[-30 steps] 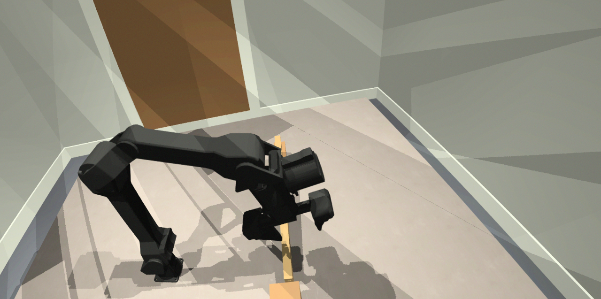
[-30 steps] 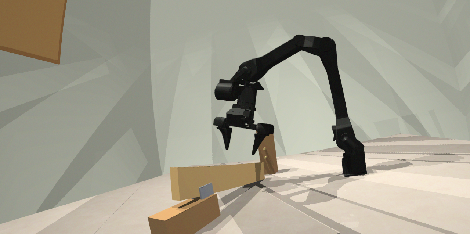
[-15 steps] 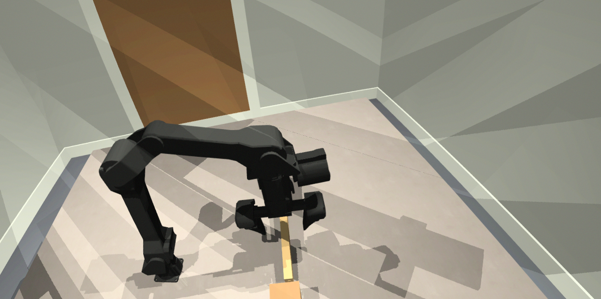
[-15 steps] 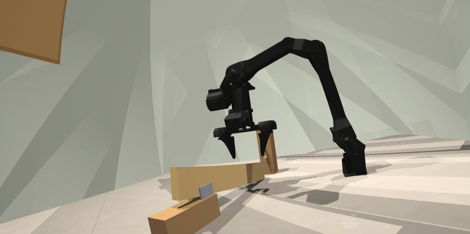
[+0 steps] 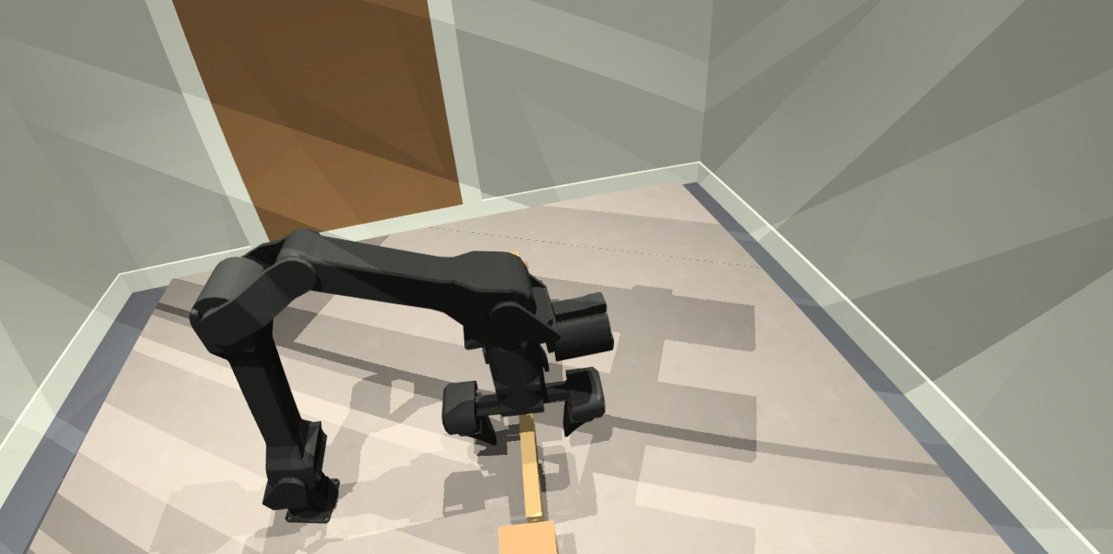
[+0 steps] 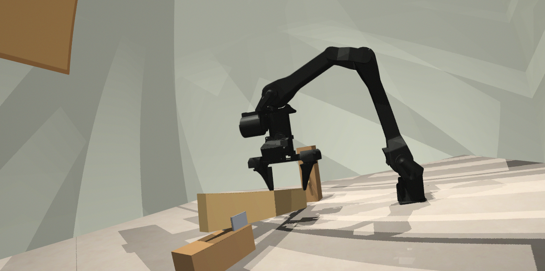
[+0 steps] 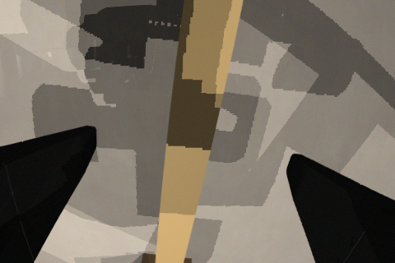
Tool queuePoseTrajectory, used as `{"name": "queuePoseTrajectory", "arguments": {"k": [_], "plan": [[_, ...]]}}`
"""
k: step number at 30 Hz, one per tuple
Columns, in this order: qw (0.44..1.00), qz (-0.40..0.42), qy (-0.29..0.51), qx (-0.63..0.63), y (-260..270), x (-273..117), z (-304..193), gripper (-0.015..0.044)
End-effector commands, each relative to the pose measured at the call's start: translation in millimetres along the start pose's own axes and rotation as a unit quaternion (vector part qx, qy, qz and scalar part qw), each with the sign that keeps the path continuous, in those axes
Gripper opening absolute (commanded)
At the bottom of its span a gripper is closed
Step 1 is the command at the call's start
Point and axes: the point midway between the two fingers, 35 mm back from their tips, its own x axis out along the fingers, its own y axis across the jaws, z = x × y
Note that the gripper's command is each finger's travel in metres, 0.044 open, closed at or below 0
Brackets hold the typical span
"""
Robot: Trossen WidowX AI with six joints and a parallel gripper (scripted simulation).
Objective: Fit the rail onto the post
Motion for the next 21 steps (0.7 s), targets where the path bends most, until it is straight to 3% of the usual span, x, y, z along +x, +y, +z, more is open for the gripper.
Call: {"name": "queuePoseTrajectory", "arguments": {"k": [1, 21], "plan": [[1.000, 0.004, 0.003, 0.001, 1.1, 8.8, -0.8, 0.0440], [1.000, 0.004, 0.003, 0.001, 3.3, 41.2, -1.0, 0.0440]]}}
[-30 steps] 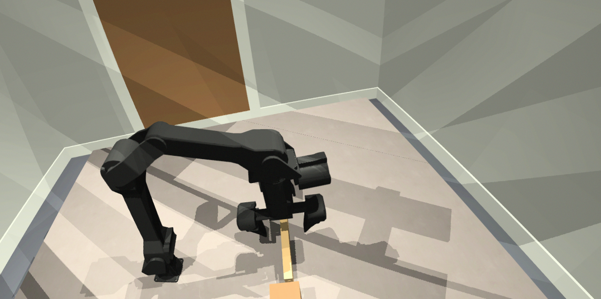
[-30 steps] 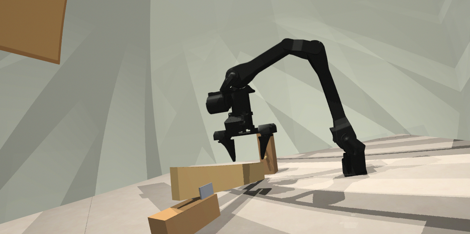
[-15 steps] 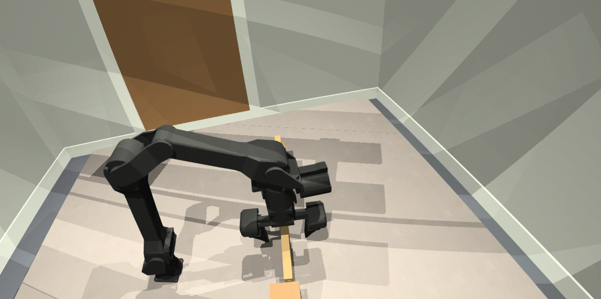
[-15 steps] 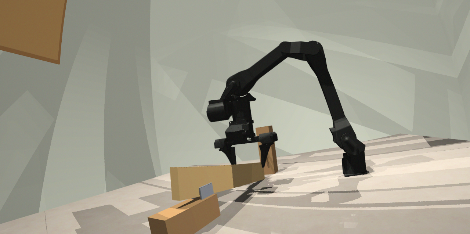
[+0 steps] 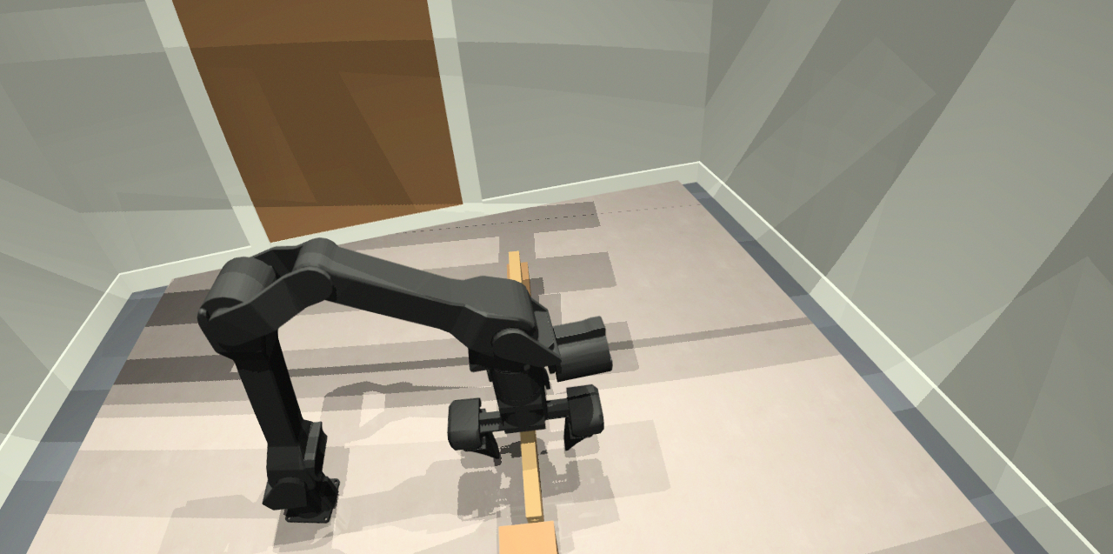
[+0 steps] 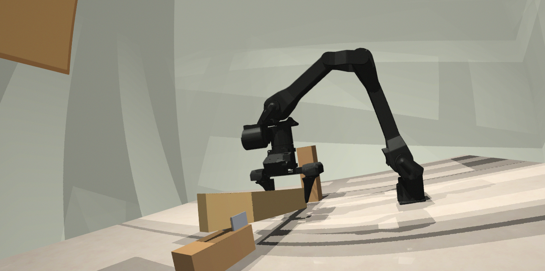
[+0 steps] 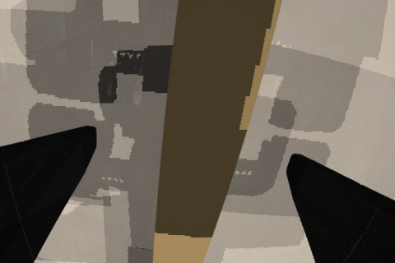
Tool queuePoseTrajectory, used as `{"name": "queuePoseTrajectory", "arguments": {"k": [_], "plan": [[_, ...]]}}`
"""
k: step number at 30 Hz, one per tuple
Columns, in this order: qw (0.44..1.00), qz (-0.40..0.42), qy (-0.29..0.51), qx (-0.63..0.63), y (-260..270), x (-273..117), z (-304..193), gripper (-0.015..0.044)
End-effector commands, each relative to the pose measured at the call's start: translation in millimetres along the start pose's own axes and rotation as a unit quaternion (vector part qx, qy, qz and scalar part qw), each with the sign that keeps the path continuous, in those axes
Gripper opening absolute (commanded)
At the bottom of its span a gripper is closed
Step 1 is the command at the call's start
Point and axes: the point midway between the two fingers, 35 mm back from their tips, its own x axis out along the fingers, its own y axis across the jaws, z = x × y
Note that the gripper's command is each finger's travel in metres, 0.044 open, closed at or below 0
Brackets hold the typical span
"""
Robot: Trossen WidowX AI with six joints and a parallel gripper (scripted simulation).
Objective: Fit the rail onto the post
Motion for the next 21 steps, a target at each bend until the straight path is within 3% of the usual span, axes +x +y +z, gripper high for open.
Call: {"name": "queuePoseTrajectory", "arguments": {"k": [1, 3, 18, 21], "plan": [[1.000, 0.004, 0.003, 0.001, 2.1, 8.3, -0.9, 0.0440], [1.000, 0.004, 0.003, 0.001, 2.3, 9.3, -0.9, 0.0440], [1.000, 0.004, 0.003, 0.001, 2.3, 9.3, -0.9, 0.0046], [1.000, 0.004, 0.003, 0.001, 2.3, 9.3, -0.9, 0.0026]]}}
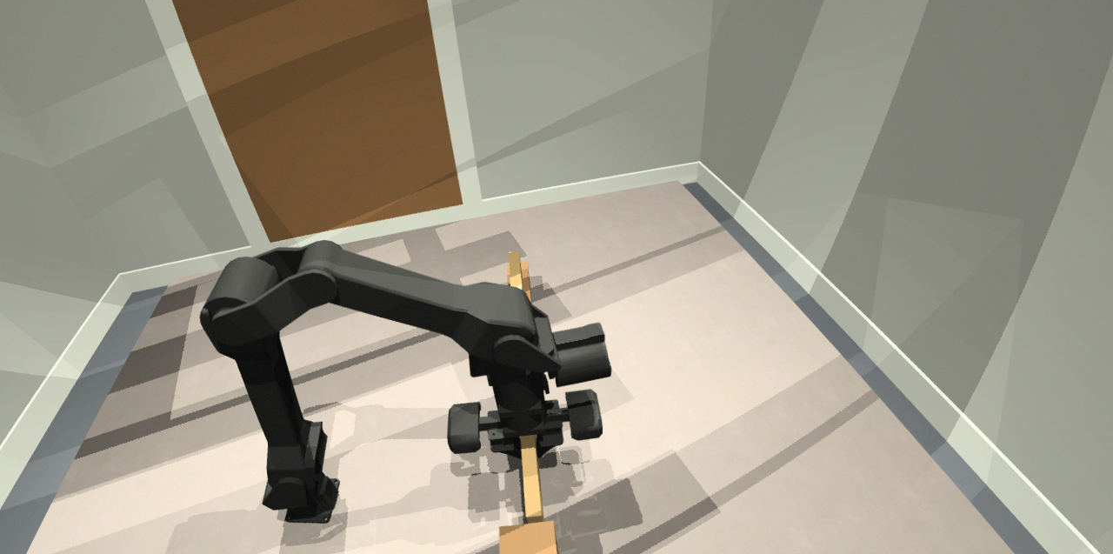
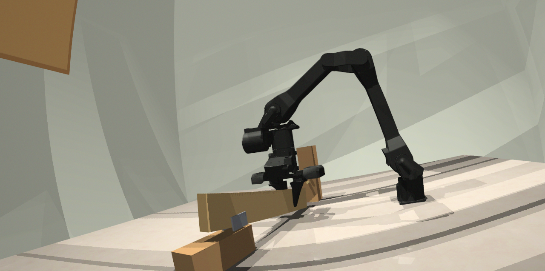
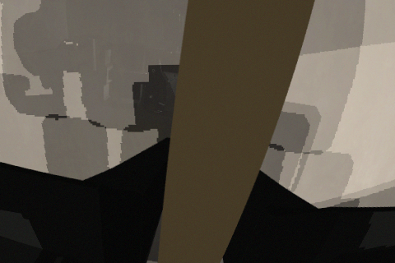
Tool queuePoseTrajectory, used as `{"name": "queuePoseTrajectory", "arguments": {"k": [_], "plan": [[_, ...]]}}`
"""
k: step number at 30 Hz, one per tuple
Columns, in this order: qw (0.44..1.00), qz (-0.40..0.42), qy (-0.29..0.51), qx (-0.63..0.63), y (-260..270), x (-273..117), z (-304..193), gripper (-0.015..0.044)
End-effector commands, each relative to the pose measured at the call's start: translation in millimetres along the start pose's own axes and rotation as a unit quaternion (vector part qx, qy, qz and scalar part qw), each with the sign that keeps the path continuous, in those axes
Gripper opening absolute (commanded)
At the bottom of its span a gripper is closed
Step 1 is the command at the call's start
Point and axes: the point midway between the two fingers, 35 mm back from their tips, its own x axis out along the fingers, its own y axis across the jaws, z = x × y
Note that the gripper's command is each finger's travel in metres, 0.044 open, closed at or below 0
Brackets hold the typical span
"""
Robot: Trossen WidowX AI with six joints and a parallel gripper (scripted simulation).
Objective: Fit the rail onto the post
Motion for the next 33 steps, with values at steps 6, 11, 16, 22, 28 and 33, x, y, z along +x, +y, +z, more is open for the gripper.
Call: {"name": "queuePoseTrajectory", "arguments": {"k": [6, 11, 16, 22, 28, 33], "plan": [[1.000, 0.000, 0.002, 0.001, 0.0, 0.6, -0.6, 0.0000], [1.000, 0.000, 0.002, 0.001, 0.0, 0.6, -0.6, 0.0000], [1.000, 0.000, 0.002, 0.001, 0.0, 0.1, -0.2, 0.0000], [1.000, 0.000, 0.002, 0.001, 0.0, -3.2, 0.2, 0.0000], [1.000, 0.000, 0.002, 0.001, -0.4, -6.2, 0.2, 0.0000], [1.000, 0.000, 0.002, 0.001, -1.0, -8.7, 0.2, 0.0000]]}}
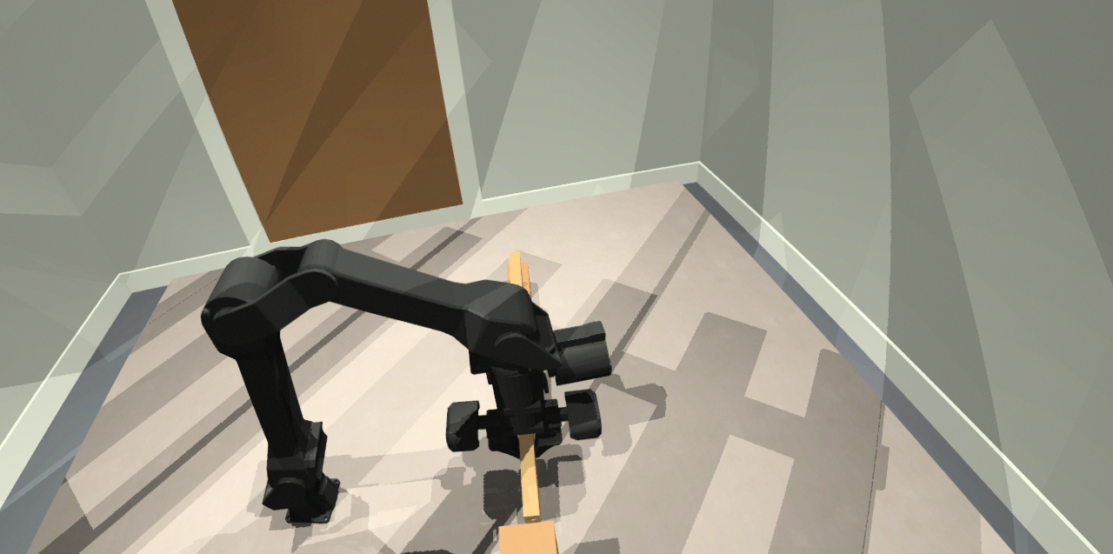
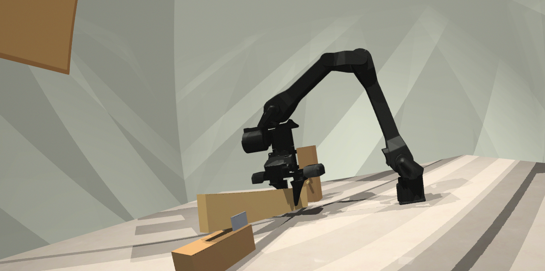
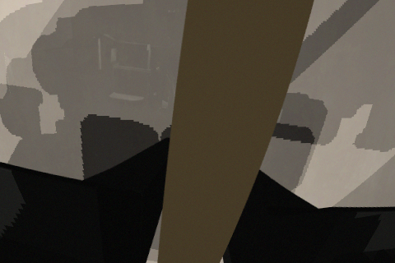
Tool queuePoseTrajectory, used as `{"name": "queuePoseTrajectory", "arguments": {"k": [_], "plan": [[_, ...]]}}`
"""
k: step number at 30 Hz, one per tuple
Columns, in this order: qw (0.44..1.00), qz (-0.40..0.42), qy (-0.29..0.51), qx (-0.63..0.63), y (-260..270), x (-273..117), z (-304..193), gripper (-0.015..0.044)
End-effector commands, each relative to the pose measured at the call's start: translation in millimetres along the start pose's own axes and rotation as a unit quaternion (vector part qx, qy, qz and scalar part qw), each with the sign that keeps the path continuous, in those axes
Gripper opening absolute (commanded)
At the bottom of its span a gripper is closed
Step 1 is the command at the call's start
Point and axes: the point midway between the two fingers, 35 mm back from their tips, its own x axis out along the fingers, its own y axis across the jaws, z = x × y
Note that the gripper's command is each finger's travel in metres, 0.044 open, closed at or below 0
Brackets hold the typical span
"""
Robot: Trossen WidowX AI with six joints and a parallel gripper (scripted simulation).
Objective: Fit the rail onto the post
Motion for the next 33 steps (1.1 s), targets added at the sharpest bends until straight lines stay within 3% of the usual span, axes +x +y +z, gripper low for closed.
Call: {"name": "queuePoseTrajectory", "arguments": {"k": [1, 33], "plan": [[1.000, -0.006, -0.002, -0.001, -2.6, -5.9, 0.5, 0.0000], [1.000, -0.006, -0.002, -0.001, -6.0, -22.0, 0.5, 0.0000]]}}
